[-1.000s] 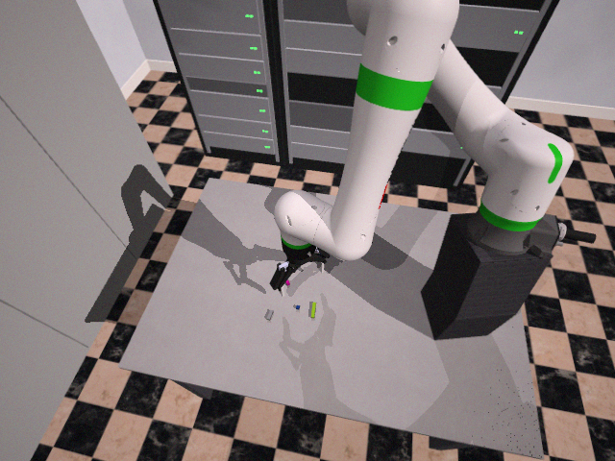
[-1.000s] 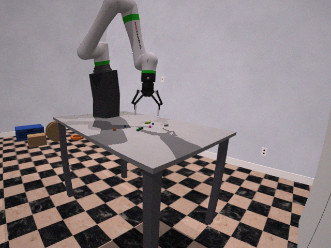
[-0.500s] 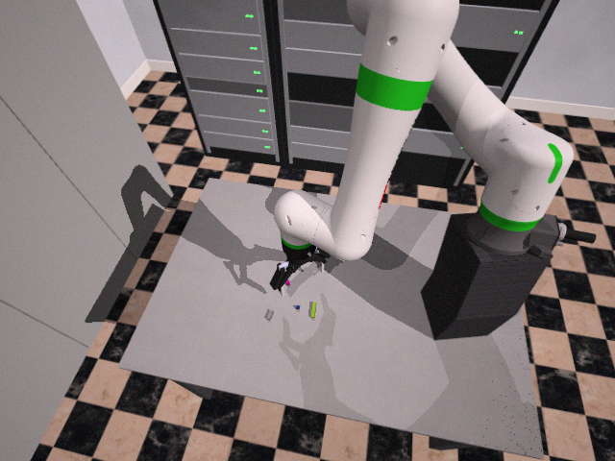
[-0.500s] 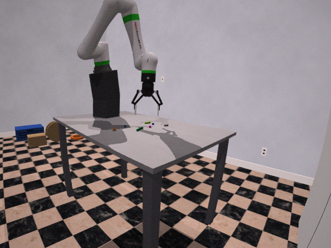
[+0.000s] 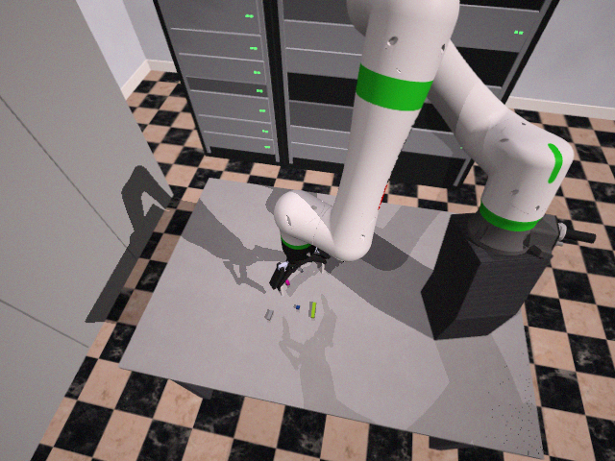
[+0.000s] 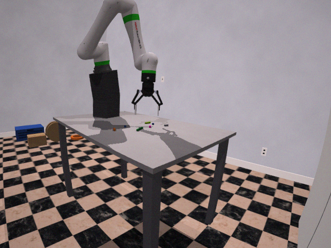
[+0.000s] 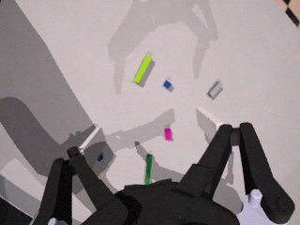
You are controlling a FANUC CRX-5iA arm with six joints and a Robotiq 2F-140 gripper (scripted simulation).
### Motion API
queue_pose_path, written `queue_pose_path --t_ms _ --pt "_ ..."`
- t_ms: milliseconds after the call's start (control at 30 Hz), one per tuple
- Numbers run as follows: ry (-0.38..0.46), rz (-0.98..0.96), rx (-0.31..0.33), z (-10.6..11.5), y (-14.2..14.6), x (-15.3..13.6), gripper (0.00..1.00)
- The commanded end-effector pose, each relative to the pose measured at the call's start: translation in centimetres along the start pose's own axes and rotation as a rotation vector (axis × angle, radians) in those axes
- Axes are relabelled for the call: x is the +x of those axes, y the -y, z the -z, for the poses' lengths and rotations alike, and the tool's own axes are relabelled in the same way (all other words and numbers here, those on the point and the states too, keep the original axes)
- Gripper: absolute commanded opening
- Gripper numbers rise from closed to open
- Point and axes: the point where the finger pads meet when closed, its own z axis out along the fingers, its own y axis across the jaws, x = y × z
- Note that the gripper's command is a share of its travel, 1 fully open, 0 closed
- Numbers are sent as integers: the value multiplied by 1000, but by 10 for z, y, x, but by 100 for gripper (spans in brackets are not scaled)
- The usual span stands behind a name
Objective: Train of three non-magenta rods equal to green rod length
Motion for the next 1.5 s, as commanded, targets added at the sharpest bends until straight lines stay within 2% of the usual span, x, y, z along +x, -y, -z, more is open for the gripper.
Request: queue_pose_path --t_ms 0,500,567,600,1067,1133,1167,1467 --pt "1 -27 0 0 -1 0 100" --pt "5 -580 -2 6 -11 8 100" --pt "5 -580 -2 6 -11 8 100" --pt "5 -675 -2 7 -13 9 100" --pt "5 -1125 -3 12 -21 17 100" --pt "5 -1125 -3 12 -21 17 100" --pt "5 -1219 -3 13 -23 18 100" --pt "4 -1493 -4 15 -28 24 100"
